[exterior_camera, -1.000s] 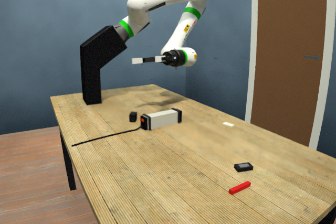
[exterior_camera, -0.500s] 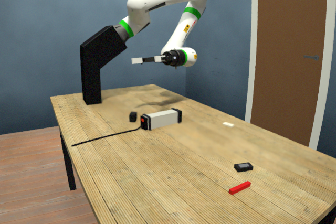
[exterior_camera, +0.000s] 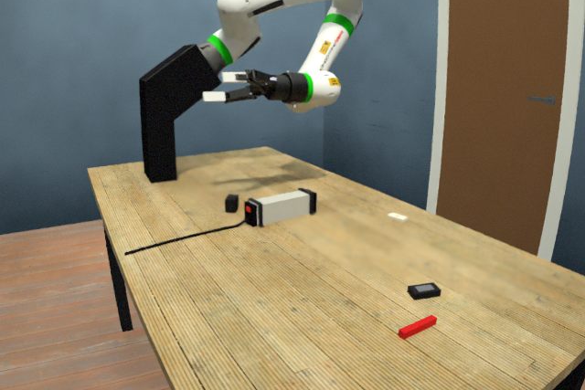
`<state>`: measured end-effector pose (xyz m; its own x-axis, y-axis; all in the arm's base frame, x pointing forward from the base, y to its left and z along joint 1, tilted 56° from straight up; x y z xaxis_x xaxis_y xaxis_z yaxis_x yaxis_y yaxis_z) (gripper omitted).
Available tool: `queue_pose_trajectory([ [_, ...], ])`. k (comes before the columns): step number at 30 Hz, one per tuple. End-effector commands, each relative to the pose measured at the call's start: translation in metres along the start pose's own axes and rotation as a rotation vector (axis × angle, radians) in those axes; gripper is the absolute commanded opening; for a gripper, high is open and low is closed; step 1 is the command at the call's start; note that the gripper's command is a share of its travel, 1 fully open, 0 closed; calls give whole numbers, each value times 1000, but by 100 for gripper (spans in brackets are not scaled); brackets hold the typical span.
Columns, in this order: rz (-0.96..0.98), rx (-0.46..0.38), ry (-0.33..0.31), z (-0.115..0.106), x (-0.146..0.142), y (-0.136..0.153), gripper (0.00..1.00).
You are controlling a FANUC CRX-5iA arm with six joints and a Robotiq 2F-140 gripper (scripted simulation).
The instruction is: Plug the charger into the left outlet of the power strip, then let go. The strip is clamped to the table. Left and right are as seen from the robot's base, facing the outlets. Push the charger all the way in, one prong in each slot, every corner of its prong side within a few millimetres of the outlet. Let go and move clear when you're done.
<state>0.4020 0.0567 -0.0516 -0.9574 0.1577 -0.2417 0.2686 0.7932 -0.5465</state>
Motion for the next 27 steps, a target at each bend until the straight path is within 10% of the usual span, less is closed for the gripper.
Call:
queue_pose_trajectory([
  [1,128,26,207,35,19,-19,100],
  [11,334,17,504,67,68,-23,100],
  [12,405,4,604,73,85,-18,100],
  [15,408,3,609,73,85,-18,100],
  [16,483,-16,714,76,101,-10,100],
  [27,771,-148,1094,67,132,51,100],
])
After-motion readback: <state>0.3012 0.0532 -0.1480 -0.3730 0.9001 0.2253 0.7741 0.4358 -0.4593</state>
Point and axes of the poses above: the point where the finger pads meet when closed, its own z axis out along the fingers, its own x axis across the jaws, y = z × x, the point moved 6 cm from there along -z, back along the fingers, and after that the axes turned 7 degrees about -z, right-handed, at the moved point
